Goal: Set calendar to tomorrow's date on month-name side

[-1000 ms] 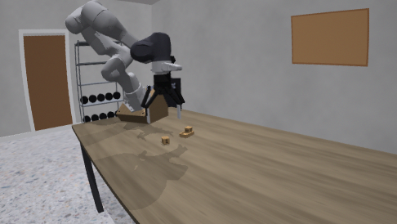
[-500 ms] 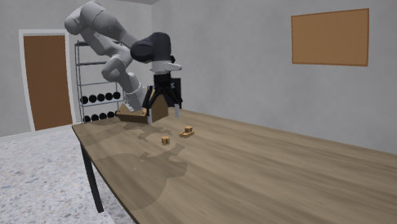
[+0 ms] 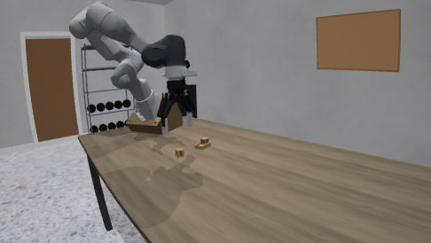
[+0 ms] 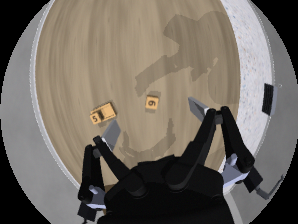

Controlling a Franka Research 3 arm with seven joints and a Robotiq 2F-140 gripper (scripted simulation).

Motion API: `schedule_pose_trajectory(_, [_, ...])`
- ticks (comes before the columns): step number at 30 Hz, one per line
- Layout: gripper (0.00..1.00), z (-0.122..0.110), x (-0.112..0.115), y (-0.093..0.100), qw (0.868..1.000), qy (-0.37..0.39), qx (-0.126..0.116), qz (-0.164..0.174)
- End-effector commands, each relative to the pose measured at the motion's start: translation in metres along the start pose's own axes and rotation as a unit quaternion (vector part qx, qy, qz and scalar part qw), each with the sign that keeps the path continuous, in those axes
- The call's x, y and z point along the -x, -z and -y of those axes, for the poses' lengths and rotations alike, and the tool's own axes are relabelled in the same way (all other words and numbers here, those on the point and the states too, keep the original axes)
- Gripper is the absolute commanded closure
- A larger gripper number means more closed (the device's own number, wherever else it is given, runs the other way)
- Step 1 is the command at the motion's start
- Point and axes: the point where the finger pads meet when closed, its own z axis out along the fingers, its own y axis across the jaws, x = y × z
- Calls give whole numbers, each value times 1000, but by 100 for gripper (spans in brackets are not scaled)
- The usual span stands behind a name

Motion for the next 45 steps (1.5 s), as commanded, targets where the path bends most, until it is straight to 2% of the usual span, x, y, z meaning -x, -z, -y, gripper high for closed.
schedule_pose_trajectory(1, [0, -3, -1, 1, 996, 86, -3, 3])
schedule_pose_trajectory(14, [0, -2, -1, 1, 981, 194, -3, 3])
schedule_pose_trajectory(17, [0, -2, -1, 1, 980, 198, -3, 3])
schedule_pose_trajectory(18, [0, -2, -1, 1, 975, 222, -3, 3])
schedule_pose_trajectory(31, [0, -2, 0, 2, 945, 326, -4, 3])
schedule_pose_trajectory(33, [0, -2, 0, 2, 945, 326, -4, 3])
schedule_pose_trajectory(34, [0, -2, 0, 2, 938, 347, -4, 2])
schedule_pose_trajectory(45, [0, -1, 0, 2, 902, 432, -4, 2])
